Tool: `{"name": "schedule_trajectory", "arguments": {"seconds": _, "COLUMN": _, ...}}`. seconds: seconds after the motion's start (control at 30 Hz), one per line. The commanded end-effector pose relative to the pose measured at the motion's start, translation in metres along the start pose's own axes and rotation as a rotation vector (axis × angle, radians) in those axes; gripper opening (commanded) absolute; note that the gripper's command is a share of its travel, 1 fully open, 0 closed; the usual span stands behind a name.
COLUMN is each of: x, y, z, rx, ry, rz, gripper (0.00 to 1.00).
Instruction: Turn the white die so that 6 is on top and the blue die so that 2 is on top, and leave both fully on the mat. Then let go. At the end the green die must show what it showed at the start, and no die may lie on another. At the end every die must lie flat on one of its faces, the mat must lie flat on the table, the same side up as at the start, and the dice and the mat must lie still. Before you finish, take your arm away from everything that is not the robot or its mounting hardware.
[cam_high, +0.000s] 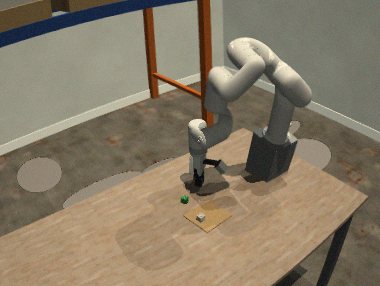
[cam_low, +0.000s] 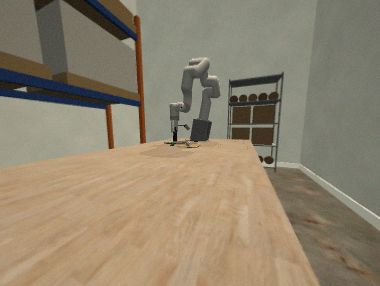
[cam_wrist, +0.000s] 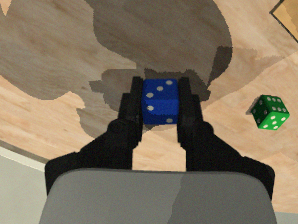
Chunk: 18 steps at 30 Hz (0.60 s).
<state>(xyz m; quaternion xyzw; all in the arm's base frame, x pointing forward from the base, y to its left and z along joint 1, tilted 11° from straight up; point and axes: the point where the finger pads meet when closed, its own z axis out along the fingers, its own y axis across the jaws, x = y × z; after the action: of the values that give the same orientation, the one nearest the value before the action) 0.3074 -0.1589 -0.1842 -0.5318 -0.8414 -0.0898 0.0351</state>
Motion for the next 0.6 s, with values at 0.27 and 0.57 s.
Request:
{"name": "schedule_trajectory", "arguments": {"seconds": 0.27, "x": -0.001, "y": 0.001, "z": -0.064, "rx": 0.0, "ry": 0.0, "rz": 0.0, "gripper": 0.21}}
{"name": "schedule_trajectory", "arguments": {"seconds": 0.57, "x": -0.001, "y": 0.001, "z": -0.082, "rx": 0.0, "ry": 0.0, "rz": 0.0, "gripper": 0.21}}
